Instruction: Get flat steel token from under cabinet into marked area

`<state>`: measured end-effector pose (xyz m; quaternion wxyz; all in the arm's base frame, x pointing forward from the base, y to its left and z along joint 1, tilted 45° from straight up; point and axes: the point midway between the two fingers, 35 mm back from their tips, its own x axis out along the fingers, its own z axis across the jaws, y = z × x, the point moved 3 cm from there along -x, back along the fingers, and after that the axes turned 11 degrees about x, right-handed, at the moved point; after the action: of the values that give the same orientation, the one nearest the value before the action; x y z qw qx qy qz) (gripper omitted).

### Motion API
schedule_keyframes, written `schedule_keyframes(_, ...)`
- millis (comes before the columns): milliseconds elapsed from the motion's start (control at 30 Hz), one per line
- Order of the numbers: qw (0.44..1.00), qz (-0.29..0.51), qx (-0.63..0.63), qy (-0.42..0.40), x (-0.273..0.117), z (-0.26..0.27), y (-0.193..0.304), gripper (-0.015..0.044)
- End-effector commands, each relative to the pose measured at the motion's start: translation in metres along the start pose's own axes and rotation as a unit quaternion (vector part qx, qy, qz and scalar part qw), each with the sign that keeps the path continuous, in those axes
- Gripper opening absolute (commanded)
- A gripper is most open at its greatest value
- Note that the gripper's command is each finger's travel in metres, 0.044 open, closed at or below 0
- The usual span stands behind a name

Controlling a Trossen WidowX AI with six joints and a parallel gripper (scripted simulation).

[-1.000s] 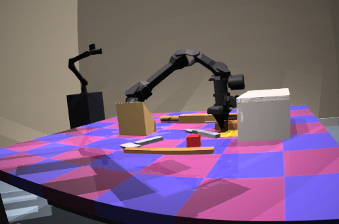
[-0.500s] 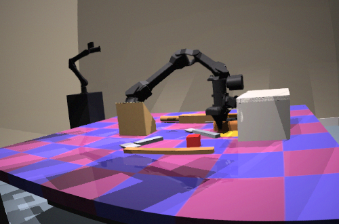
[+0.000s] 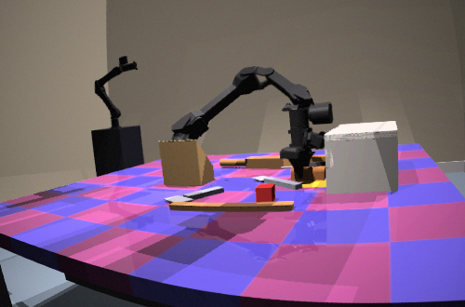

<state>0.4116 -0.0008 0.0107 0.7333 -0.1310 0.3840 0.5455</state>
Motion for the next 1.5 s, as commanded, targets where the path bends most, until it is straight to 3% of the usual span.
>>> schedule_keyframes(0, 1.000, -0.001, 0.003, 0.004, 0.001, -0.009, -0.002, 0.0000)
schedule_keyframes(1467, 1.000, 0.000, 0.003, 0.004, 0.001, -0.021, 0.018, 0.0000)
